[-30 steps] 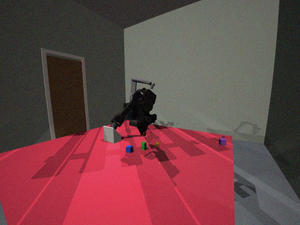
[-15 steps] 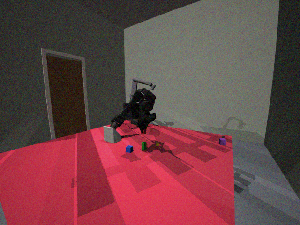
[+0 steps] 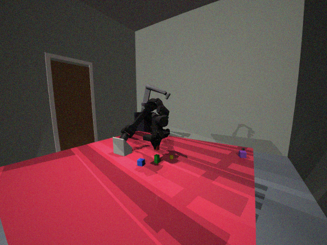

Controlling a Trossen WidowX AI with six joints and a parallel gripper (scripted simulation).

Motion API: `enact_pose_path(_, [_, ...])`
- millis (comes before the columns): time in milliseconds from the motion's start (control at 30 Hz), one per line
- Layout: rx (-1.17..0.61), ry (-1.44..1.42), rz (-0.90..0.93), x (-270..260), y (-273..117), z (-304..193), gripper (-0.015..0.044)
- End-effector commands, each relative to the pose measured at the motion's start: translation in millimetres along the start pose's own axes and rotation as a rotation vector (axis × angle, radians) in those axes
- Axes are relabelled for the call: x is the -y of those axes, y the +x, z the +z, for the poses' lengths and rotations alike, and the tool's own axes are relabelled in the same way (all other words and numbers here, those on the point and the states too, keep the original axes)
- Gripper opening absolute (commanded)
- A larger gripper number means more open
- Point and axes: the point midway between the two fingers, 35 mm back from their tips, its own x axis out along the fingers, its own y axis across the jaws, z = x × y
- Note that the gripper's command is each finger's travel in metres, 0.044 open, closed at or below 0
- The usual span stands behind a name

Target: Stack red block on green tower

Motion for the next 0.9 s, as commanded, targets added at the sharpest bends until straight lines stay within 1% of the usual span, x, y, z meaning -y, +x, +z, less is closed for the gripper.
enact_pose_path(0, [0.002,0.005,0.005,0,7,0,0.0000])
enact_pose_path(300, [0.003,0.005,0.006,-1,36,0,0.0000])
enact_pose_path(867, [0.003,0.005,0.006,-1,37,0,0.0000])
